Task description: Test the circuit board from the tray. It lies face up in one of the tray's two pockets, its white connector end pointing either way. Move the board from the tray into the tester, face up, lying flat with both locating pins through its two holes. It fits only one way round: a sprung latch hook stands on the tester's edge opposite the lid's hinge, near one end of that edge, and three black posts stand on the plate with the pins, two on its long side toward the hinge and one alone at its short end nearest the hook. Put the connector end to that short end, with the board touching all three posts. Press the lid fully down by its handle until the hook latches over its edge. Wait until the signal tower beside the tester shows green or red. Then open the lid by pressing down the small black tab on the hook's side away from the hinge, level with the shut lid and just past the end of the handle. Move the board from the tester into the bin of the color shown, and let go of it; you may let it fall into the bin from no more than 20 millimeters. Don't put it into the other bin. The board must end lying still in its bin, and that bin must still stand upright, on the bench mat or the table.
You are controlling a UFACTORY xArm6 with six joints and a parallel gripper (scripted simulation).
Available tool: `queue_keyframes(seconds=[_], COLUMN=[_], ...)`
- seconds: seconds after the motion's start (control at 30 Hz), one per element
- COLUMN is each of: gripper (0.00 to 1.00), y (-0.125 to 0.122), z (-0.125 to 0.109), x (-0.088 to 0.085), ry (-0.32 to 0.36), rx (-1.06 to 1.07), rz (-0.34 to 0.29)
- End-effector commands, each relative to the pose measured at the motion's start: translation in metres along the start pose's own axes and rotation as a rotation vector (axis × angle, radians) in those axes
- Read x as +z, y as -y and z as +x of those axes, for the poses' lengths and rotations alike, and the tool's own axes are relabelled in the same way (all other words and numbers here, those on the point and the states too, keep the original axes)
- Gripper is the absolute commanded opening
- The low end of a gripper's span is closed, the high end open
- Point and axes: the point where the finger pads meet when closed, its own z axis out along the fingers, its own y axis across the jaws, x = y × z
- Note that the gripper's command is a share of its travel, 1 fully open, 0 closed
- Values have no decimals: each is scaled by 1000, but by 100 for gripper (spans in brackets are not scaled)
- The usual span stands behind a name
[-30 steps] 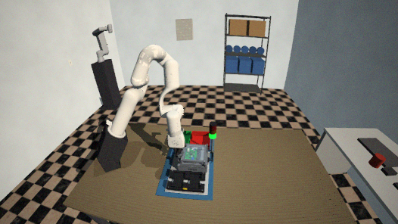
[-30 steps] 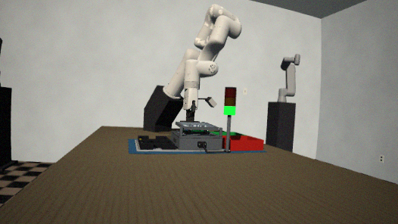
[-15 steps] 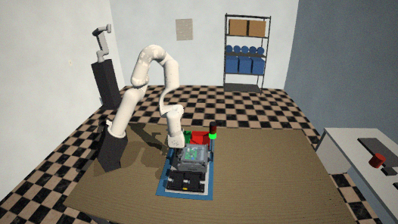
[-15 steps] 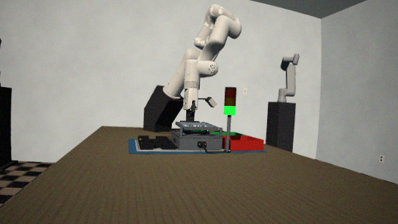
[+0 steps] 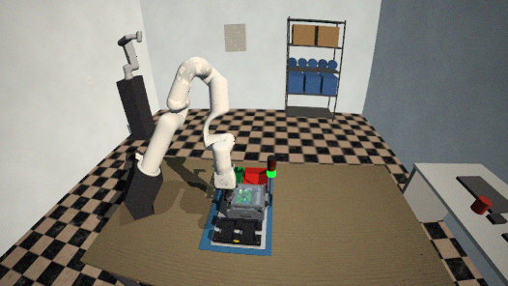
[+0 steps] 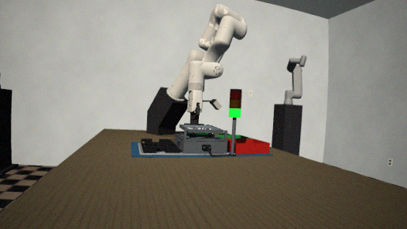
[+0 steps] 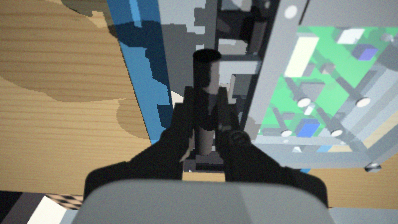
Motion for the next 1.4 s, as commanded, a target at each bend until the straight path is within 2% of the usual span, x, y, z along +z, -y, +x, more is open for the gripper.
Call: queue_keyframes(seconds=[0.0, 0.87, 1.37], gripper=[0, 0, 0], y=[-1, -2, -5], z=[0, 0, 0], x=[-1, -12, -29], ry=[0, 0, 0], rx=[0, 0, 0], rz=[-2, -2, -2])
